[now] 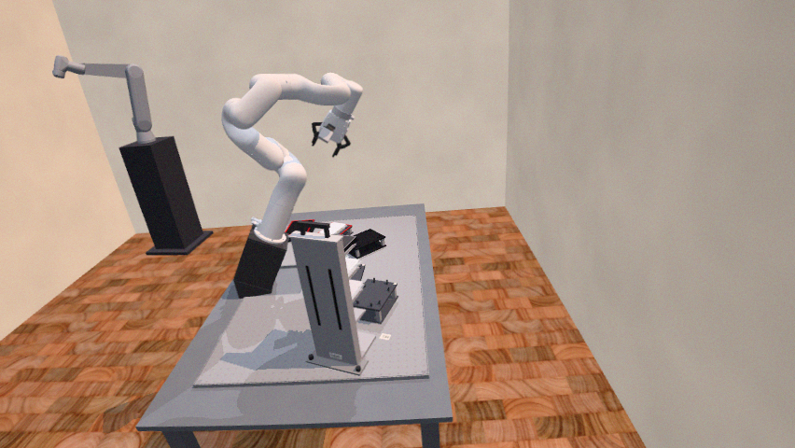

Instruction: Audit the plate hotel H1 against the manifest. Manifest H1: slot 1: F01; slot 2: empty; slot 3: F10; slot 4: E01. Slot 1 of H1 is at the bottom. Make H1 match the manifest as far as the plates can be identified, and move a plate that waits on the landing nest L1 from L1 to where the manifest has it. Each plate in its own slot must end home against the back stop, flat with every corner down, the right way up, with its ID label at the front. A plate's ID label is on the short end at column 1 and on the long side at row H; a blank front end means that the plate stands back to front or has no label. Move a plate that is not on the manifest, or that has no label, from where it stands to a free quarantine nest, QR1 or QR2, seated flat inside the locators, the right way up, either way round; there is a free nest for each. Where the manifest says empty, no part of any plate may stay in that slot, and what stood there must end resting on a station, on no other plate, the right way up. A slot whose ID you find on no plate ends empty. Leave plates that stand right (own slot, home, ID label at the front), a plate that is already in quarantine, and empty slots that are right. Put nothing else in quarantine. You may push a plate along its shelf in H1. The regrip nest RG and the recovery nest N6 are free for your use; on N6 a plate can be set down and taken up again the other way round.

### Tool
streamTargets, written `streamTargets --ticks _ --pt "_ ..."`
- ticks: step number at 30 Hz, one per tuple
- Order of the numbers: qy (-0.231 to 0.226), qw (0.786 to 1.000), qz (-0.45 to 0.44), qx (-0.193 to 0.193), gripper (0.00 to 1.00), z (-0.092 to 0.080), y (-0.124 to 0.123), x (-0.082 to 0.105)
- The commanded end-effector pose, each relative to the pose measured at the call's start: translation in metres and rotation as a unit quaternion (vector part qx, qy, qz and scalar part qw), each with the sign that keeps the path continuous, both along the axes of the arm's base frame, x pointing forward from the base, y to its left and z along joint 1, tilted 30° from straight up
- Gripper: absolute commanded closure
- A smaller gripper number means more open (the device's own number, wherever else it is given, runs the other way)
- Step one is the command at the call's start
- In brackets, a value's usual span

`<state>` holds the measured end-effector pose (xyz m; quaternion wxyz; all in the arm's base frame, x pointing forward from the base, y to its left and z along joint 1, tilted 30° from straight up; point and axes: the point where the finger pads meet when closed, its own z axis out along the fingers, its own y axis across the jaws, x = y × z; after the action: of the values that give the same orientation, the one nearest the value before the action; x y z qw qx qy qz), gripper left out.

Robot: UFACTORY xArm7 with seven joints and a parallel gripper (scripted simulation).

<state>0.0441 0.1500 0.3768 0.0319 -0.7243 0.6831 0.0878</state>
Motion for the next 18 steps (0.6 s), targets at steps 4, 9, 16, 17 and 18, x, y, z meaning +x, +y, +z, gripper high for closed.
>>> streamTargets --ticks 4,9,16,17,18 --pt "-0.001 1.000 0.000 0.001 0.00 0.018 -0.003 -0.010" --pt "-0.001 1.000 0.000 0.001 0.00 0.027 -0.004 -0.015" --pt "-0.001 1.000 0.000 0.001 0.00 0.027 -0.004 -0.015" --pt "-0.001 1.000 0.000 0.001 0.00 0.027 -0.004 -0.015" --pt "-0.001 1.000 0.000 0.001 0.00 0.027 -0.004 -0.015"
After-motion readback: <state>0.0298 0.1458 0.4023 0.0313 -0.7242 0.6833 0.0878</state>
